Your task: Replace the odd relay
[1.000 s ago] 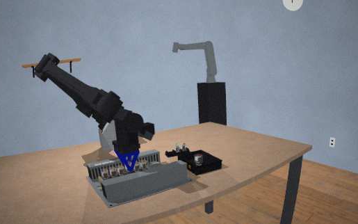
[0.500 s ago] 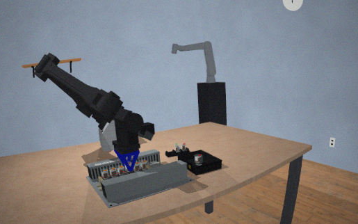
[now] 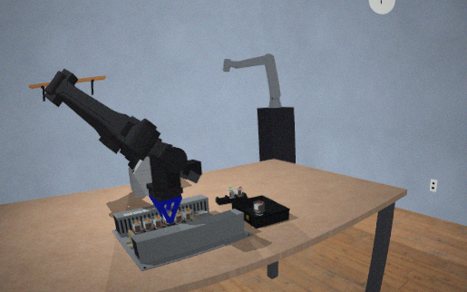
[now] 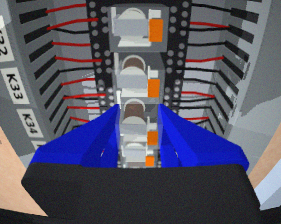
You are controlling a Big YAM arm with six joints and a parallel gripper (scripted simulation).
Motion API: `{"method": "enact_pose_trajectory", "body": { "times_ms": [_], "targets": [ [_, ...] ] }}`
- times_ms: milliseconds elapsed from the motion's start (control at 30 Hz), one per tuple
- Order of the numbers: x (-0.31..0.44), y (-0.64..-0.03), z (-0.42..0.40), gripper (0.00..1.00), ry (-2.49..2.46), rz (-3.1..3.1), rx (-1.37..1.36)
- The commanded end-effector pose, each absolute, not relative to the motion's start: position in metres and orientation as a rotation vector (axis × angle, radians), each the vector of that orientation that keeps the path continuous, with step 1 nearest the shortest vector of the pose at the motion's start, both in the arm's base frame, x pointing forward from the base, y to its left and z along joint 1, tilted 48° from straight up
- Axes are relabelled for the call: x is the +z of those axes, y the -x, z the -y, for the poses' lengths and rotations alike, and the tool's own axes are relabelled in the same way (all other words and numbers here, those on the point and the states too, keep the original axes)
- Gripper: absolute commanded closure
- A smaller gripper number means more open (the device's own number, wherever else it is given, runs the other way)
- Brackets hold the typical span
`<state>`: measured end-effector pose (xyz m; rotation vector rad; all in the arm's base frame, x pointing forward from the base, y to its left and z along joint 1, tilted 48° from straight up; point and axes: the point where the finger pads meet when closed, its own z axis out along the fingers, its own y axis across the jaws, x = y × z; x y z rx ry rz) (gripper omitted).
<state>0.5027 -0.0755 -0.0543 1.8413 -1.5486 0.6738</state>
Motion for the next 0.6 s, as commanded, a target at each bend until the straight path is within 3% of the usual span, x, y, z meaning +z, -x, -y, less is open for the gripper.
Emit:
{"method": "enact_pose_trajectory", "body": {
  "times_ms": [0, 567],
  "targets": [
    [-0.0372, -0.5134, 0.0666, 1.00, -1.854, 1.560, 0.707],
    [-0.0351, -0.5163, 0.0681, 1.00, -1.853, 1.564, 0.710]
  ]
}}
